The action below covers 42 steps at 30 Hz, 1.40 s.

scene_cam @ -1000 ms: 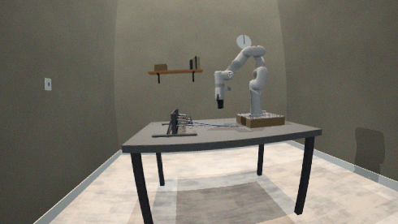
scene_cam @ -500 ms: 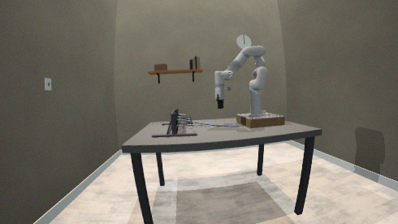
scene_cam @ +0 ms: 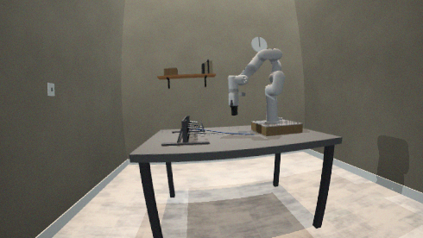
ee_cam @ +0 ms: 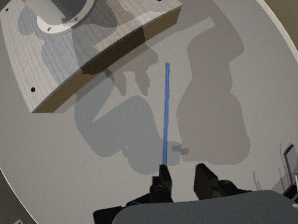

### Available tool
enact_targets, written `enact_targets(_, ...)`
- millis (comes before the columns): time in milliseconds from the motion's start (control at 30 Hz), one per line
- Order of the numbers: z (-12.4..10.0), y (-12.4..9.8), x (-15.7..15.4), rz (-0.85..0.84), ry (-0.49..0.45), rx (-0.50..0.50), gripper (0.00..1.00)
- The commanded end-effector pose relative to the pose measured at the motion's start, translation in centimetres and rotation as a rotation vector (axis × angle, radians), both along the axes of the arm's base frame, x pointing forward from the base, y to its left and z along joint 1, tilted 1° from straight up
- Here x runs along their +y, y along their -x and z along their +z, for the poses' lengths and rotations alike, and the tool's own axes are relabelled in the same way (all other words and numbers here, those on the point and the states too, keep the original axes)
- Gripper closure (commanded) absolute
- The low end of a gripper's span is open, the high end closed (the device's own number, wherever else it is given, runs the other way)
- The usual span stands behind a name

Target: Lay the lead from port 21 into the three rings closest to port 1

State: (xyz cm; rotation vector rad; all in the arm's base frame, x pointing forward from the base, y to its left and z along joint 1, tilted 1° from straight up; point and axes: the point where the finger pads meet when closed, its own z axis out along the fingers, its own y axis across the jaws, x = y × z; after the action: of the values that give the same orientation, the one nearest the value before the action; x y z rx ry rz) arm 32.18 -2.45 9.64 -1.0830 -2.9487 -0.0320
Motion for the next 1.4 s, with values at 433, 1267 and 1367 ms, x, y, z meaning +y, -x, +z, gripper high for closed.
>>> enact_targets(433, -1.9, -0.1, 0.0, 0.0, 0.0, -0.004, 0.67)
enact_targets(1267, -10.3, -0.2, 0.1, 0.0, 0.0, -0.004, 0.67)
enact_targets(1367, -11.3, -0.2, 0.1, 0.0, 0.0, -0.004, 0.67)
